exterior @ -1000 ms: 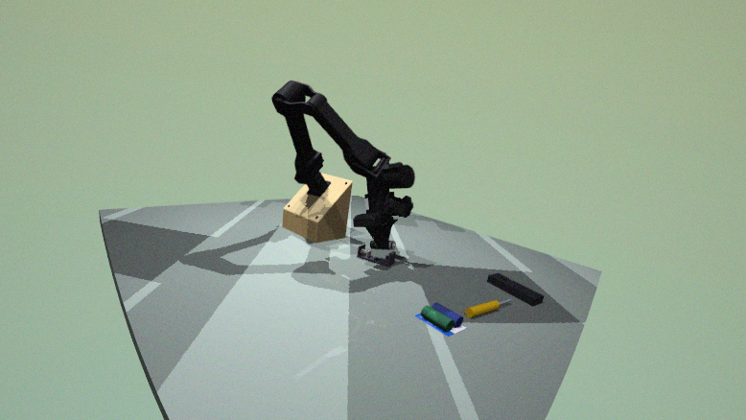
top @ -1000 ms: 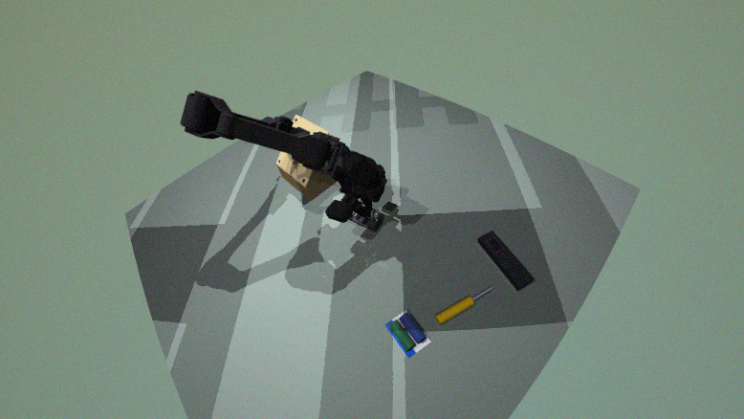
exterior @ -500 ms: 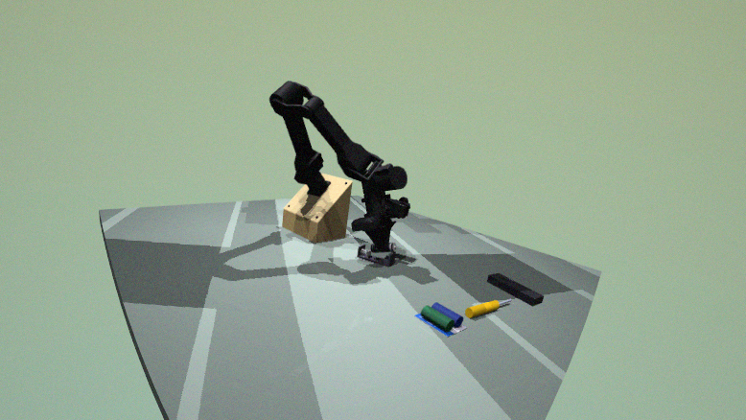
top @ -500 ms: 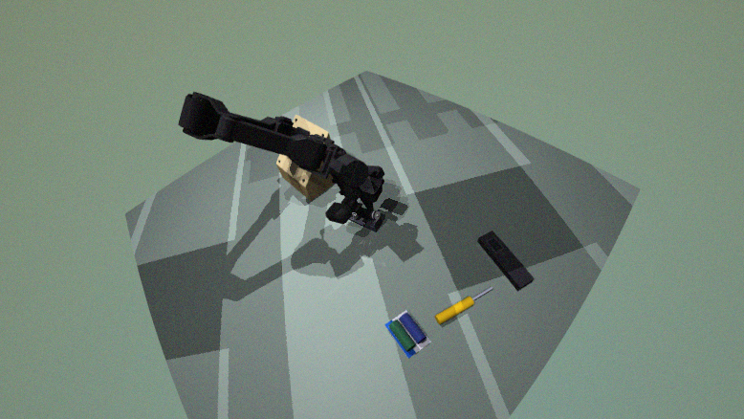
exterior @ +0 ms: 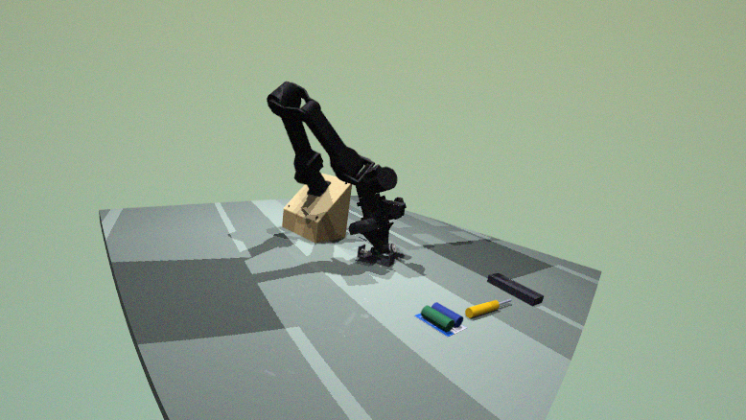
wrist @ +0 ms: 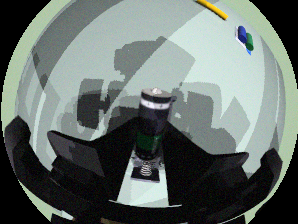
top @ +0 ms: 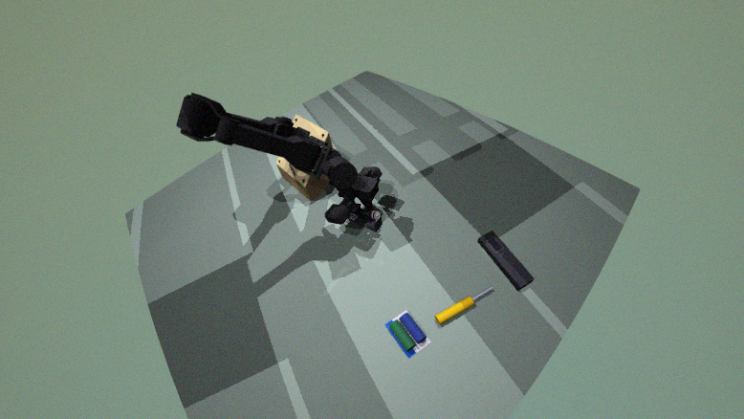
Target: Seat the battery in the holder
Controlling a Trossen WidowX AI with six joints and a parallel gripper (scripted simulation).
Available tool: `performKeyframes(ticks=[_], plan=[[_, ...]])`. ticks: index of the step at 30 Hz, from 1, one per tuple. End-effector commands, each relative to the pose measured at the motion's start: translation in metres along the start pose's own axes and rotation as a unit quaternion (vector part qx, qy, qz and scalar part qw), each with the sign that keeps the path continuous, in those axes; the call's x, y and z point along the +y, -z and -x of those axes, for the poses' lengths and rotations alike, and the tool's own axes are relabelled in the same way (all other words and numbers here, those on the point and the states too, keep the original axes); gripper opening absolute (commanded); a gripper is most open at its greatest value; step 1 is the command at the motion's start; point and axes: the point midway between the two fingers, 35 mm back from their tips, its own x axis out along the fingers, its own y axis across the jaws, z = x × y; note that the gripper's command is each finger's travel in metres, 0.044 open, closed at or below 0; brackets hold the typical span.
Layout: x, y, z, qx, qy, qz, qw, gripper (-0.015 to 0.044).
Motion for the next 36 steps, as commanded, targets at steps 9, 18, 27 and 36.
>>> performKeyframes(ticks=[9, 18, 27, 36], plan=[[-0.003, 0.008, -0.001, -0.039, -0.003, 0.005, 0.999, 0.0081], [-0.004, 0.012, 0.000, -0.042, -0.003, 0.006, 0.999, 0.0081], [-0.003, 0.020, 0.002, -0.042, -0.002, 0.006, 0.999, 0.0081], [-0.003, 0.026, 0.004, -0.042, -0.002, 0.006, 0.999, 0.0081]])
